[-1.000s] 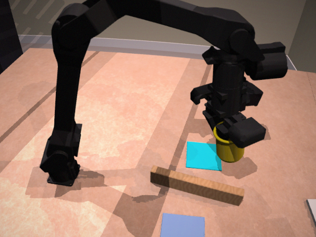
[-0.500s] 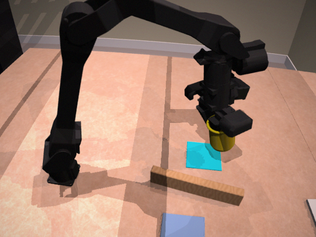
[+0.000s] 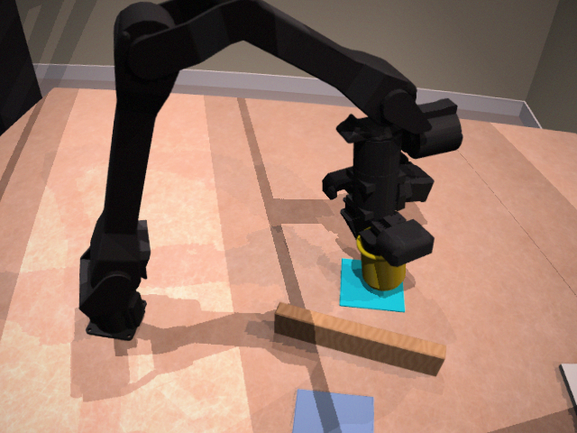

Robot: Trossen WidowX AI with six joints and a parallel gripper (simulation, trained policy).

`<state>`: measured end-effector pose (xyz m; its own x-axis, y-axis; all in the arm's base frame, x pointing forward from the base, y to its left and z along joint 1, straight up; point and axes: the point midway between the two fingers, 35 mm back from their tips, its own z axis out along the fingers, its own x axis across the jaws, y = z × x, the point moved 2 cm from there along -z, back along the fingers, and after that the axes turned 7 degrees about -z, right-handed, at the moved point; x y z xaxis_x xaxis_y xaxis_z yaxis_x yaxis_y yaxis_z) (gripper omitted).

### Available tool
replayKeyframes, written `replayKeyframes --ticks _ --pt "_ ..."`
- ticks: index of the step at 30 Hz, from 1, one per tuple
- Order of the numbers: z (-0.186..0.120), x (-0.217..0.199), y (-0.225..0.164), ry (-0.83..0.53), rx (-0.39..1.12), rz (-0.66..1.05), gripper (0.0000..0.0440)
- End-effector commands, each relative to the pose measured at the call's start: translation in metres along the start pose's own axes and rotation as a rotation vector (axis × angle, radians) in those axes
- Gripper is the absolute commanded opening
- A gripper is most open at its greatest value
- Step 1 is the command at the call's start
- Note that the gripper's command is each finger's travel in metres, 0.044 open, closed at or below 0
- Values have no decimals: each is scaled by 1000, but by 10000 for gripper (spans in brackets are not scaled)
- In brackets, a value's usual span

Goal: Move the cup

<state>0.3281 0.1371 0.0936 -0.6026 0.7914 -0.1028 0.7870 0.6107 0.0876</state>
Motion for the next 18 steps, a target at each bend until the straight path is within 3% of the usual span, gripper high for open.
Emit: replayKeyframes --ticks 1,7,11,18 --pt "5 1 -2 -8 2 10 37" --pt "10 -1 -3 -10 -10 28 77" --pt "3 -3 3 -5 -55 45 159" --pt "-13 -2 4 10 -110 50 166"
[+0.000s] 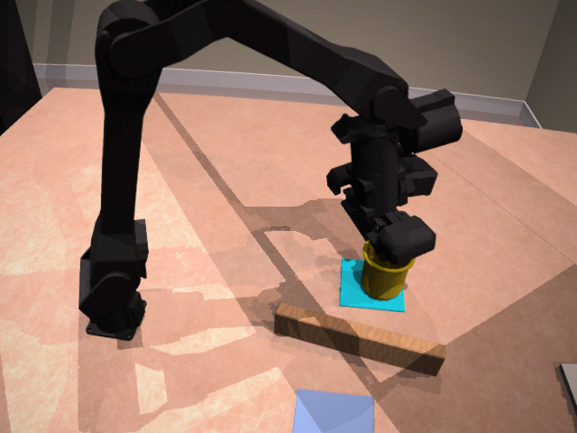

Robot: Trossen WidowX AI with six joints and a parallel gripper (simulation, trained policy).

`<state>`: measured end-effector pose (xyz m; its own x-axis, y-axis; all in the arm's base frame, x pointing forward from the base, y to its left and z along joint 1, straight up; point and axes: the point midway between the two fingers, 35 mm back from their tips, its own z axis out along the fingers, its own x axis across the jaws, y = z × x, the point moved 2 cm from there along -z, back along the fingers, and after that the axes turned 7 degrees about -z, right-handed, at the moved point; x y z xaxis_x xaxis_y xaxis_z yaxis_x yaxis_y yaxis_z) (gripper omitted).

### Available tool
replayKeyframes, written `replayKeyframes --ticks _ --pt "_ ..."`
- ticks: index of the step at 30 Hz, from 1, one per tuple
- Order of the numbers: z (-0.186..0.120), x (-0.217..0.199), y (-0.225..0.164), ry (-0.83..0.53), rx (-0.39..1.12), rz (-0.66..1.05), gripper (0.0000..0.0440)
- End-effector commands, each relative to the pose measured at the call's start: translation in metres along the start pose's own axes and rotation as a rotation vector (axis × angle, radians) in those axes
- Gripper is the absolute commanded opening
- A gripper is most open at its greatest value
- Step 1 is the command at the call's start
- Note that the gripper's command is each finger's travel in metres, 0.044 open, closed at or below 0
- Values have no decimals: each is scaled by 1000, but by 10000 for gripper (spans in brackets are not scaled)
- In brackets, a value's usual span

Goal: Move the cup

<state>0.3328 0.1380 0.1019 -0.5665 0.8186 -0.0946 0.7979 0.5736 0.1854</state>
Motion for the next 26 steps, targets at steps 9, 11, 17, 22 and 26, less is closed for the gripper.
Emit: replayKeyframes --ticks 9,11,17,22,26 --pt "-27 3 -4 31 -61 21 204" --pt "-33 3 -5 35 -73 26 215" --pt "-53 2 -4 39 -118 44 248" --pt "-69 -2 -2 36 -151 62 343" --pt "-82 -7 0 32 -175 82 437"
